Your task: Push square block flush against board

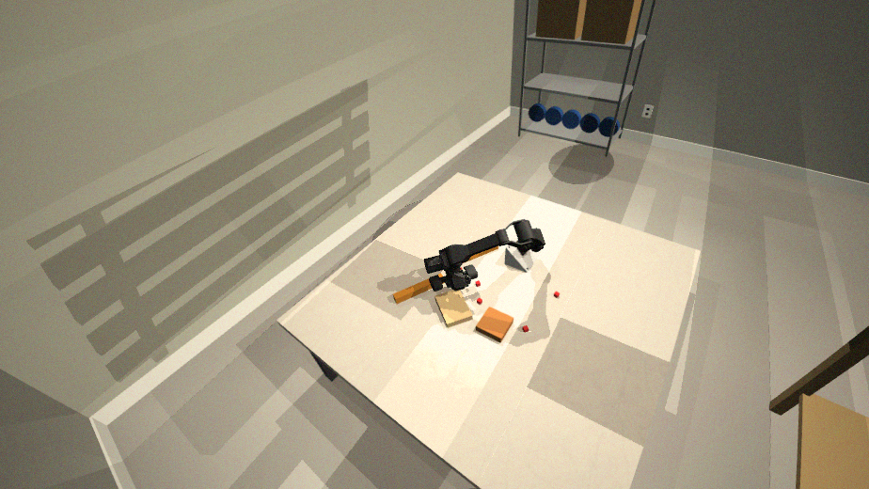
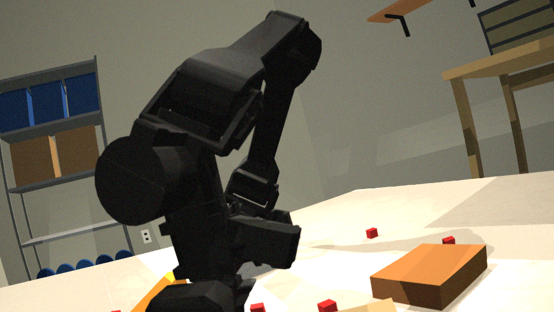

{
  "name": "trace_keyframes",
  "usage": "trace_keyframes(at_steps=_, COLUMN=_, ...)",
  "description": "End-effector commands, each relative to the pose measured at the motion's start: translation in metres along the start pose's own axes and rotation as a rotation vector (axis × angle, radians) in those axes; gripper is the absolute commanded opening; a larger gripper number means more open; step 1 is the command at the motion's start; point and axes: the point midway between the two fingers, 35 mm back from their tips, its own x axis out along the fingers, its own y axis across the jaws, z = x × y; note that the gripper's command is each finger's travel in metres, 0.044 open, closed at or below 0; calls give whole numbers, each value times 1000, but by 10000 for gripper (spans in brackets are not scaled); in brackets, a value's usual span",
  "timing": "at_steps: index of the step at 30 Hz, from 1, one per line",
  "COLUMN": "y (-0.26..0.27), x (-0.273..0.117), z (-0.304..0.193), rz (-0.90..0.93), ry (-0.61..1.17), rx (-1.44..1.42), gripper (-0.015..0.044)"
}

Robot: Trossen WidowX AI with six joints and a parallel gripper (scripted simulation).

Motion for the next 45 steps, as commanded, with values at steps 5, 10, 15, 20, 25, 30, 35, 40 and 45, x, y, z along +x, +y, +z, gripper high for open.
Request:
trace_keyframes(at_steps=5, y=-1, x=0, z=5, rz=0, ry=-6, rx=-1, gripper=0)
trace_keyframes(at_steps=10, y=-1, x=0, z=-3, rz=-1, ry=-5, rx=-1, gripper=0)
trace_keyframes(at_steps=15, y=-1, x=0, z=-11, rz=-1, ry=-5, rx=-1, gripper=0)
trace_keyframes(at_steps=20, y=-1, x=0, z=-19, rz=-1, ry=-4, rx=-1, gripper=0)
trace_keyframes(at_steps=25, y=-1, x=0, z=-28, rz=-1, ry=-4, rx=-1, gripper=0)
trace_keyframes(at_steps=30, y=-1, x=0, z=-36, rz=0, ry=-4, rx=-1, gripper=0)
trace_keyframes(at_steps=35, y=0, x=0, z=-44, rz=0, ry=-5, rx=-1, gripper=0)
trace_keyframes(at_steps=40, y=-1, x=-27, z=-40, rz=0, ry=-6, rx=1, gripper=0)
trace_keyframes(at_steps=45, y=0, x=-55, z=-41, rz=0, ry=-3, rx=-1, gripper=0)
